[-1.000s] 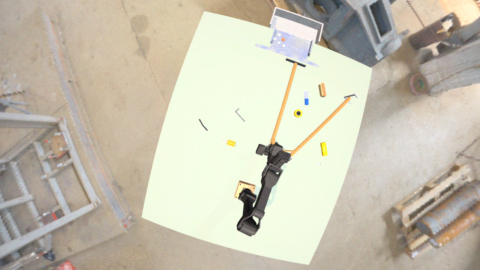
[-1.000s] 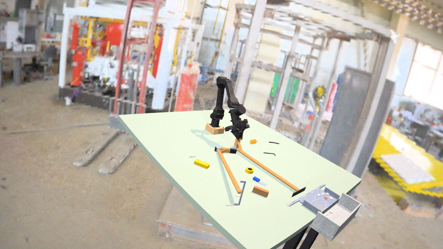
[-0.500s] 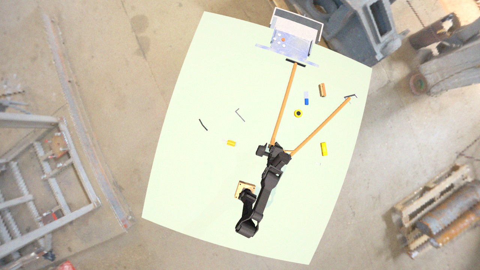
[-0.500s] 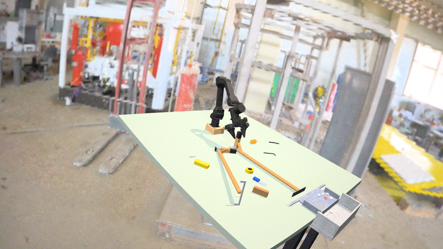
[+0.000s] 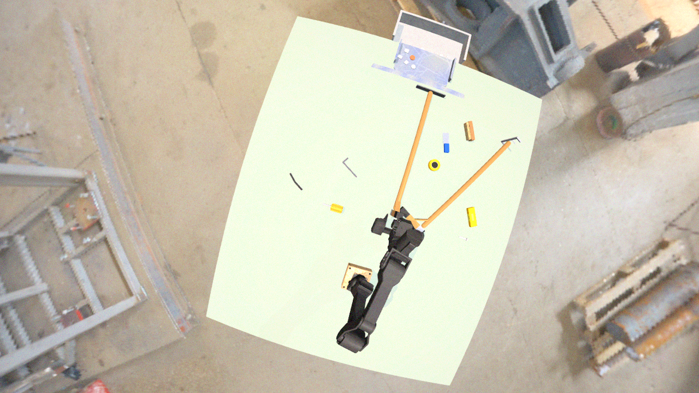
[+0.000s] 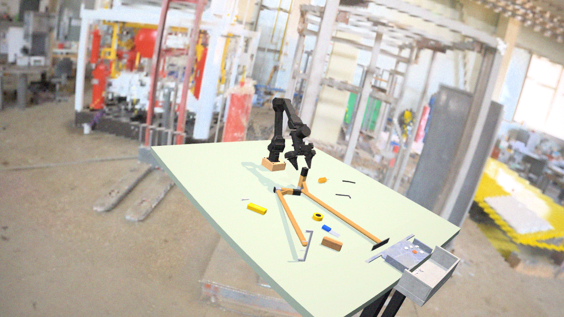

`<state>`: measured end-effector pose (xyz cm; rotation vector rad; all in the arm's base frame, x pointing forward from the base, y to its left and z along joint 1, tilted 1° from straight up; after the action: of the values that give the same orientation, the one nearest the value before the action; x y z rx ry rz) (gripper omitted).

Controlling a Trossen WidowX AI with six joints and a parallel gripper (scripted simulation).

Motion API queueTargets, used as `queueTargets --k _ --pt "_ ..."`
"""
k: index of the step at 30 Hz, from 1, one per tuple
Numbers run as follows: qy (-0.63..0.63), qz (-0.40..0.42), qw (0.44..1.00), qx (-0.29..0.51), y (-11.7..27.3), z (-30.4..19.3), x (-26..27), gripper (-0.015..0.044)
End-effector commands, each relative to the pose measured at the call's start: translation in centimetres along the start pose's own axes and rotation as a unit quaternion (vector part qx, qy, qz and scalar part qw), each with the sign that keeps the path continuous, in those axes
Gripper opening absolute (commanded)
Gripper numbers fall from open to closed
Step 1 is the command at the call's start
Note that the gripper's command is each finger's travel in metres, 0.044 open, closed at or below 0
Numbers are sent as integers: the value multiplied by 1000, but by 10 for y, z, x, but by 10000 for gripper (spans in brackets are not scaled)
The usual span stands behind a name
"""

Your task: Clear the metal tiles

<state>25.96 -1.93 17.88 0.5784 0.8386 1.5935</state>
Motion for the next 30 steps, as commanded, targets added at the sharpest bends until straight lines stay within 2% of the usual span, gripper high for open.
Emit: queueTargets --k 1,8,30 --pt "2 2 1000 -4 10 1 0 440" --pt "-5 4 1000 -31 25 9 -3 440" --pt "-13 6 966 -257 152 55 -18 440"
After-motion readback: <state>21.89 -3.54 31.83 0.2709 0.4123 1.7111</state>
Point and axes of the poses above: the point midway between the two fingers, 35 mm back from their tips, its own y axis back along the fingers, its own x axis across the jaws, z = x × y, the point moved 7 cm from there along y, back along the fingers, and after that the axes turned 5 degrees about y, right-handed, at the moved point
